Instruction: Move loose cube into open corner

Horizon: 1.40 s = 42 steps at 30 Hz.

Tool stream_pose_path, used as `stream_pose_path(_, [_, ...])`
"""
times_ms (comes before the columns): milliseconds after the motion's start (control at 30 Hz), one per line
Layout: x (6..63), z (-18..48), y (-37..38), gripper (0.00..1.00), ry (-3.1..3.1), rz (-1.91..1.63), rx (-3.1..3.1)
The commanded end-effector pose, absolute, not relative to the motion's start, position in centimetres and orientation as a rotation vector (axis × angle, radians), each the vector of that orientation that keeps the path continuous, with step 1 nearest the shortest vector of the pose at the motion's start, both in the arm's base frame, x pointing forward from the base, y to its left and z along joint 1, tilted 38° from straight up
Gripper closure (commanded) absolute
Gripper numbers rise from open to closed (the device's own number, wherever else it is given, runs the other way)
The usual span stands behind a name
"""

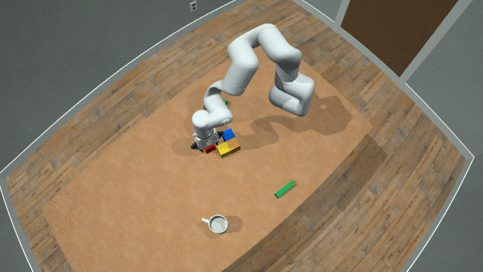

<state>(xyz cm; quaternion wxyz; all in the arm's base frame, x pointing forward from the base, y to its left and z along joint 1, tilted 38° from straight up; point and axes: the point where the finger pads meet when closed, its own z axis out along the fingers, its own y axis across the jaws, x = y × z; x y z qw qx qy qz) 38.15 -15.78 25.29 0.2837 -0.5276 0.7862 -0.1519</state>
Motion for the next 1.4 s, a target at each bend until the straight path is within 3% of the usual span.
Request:
stream_pose_path(0, [38.2,25.4,-15.9,0.21,2.103,-0.41,-1.41])
stream_pose_path(1367, [34.2,30.6,-16.2,0.21,2.103,-0.41,-1.41])
